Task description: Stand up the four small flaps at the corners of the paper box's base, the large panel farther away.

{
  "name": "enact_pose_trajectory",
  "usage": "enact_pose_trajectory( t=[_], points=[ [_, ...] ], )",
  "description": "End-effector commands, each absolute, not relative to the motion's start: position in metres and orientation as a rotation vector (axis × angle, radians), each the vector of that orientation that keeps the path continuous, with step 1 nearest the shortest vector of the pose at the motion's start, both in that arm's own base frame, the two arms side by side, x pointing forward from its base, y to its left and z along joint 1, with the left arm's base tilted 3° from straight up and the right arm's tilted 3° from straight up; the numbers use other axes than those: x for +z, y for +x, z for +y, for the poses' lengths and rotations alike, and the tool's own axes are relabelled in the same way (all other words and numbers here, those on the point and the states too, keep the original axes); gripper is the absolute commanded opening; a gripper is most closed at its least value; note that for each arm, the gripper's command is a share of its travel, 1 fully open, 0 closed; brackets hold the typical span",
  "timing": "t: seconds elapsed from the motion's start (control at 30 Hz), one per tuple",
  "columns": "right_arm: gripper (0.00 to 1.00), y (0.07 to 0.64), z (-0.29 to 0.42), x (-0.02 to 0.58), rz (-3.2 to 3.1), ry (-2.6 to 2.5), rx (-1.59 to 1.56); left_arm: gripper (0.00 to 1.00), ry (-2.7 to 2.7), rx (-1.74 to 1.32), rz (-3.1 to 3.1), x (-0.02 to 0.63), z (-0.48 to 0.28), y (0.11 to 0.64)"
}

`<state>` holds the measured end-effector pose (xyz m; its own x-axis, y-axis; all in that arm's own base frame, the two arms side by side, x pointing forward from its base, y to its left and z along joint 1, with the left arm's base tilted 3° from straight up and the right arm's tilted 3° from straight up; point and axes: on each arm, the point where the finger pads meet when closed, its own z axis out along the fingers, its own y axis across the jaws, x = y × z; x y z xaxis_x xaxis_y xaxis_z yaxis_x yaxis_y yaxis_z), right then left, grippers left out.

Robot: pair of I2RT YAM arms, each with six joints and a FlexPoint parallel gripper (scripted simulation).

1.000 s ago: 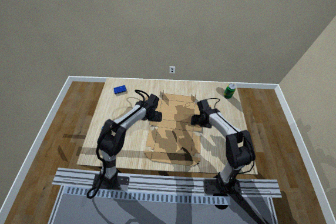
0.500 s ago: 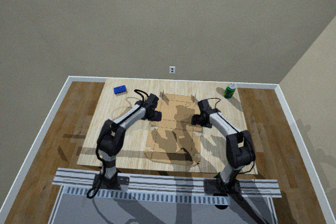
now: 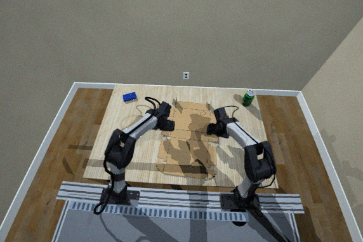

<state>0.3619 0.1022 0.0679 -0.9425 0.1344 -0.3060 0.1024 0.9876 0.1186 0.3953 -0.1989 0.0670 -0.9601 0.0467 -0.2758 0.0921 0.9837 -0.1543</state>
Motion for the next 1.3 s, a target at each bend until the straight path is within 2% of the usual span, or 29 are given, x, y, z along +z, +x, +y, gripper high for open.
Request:
enact_pose_trajectory(
  t=[0.0, 0.5, 1.27],
  points=[
    [0.77, 0.357, 0.106, 0.046, 2.841, 0.168, 0.135, 0.77, 0.093, -0.216, 2.874, 0.044, -0.199, 0.394],
    [0.77, 0.359, 0.111, 0.009, 2.840, 0.172, 0.129, 0.77, 0.077, -0.213, 2.874, 0.010, -0.202, 0.395],
    [0.77, 0.366, 0.110, 0.015, 2.835, 0.159, 0.010, 0.77, 0.081, -0.211, 2.878, 0.007, -0.201, 0.394]
  ],
)
